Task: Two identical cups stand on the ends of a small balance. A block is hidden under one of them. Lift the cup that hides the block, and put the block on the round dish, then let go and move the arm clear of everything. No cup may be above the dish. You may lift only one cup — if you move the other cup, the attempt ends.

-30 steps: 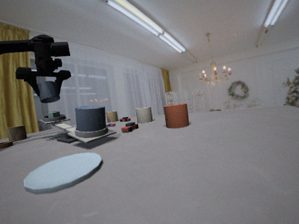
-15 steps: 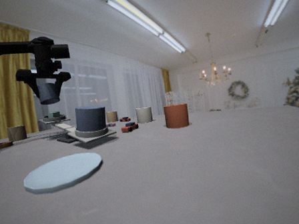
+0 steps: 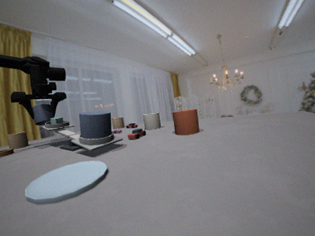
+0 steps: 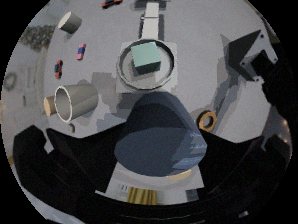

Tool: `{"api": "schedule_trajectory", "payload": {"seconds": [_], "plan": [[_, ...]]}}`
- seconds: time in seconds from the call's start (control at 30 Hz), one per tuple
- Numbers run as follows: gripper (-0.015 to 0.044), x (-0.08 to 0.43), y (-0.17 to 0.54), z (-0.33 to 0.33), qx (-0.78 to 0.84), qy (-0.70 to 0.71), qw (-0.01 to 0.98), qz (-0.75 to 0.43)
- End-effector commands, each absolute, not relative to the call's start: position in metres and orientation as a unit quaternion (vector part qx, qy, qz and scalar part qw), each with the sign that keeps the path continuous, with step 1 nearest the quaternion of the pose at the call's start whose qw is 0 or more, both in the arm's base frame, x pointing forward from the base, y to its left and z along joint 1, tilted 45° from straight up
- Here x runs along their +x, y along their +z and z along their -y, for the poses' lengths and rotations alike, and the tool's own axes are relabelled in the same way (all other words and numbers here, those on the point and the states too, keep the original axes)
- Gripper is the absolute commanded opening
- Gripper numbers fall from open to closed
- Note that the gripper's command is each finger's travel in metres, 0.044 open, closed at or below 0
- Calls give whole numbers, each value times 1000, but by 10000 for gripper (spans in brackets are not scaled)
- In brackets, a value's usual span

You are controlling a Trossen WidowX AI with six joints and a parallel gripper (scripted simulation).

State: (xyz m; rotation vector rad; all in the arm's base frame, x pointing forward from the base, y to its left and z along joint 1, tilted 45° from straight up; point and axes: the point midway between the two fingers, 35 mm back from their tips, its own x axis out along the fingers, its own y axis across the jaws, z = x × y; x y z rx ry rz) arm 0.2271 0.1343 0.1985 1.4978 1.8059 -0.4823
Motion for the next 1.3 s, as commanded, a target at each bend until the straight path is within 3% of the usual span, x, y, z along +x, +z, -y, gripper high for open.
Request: {"api": "schedule_trajectory", "payload": {"seconds": [0.0,0.27,1.27], "plan": [[0,214,201,-151,584,-184,361,-703],[0,185,205,-180,582,-178,349,-712],[0,180,164,-221,583,-177,348,-713]]}}
